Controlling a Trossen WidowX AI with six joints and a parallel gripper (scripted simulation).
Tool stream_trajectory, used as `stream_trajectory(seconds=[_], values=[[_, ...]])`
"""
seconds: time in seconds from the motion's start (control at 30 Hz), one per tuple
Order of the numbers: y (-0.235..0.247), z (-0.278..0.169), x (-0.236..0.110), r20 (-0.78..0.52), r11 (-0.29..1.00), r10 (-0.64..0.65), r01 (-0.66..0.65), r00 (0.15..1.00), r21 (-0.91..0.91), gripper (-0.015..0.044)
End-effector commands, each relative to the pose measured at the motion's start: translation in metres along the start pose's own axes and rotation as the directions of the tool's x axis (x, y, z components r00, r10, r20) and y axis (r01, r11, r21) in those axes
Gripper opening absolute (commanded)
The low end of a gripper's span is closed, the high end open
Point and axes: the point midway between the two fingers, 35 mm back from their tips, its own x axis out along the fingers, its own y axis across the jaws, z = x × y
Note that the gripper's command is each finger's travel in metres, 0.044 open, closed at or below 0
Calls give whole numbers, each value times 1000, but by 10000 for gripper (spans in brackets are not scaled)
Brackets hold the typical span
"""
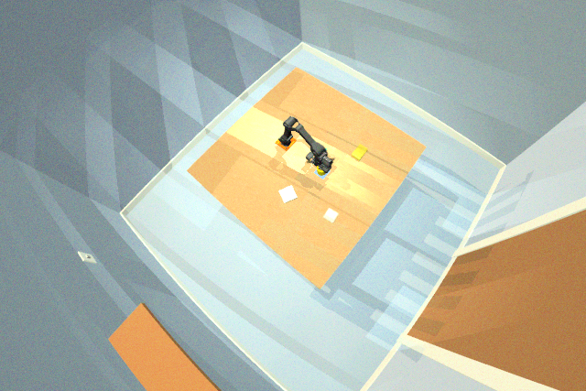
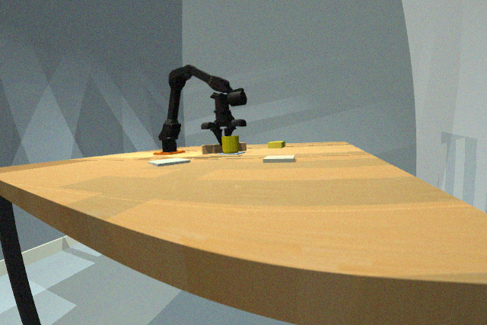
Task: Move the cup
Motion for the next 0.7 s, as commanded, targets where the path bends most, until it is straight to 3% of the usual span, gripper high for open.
stream_trajectory(seconds=[0.0,0.43,0.67], values=[[0,0,0,0,1000,0,0,1000,0,93],[0,0,0,0,1000,0,0,1000,0,0],[-1,0,-13,-1,1000,0,0,1000,-1,0]])
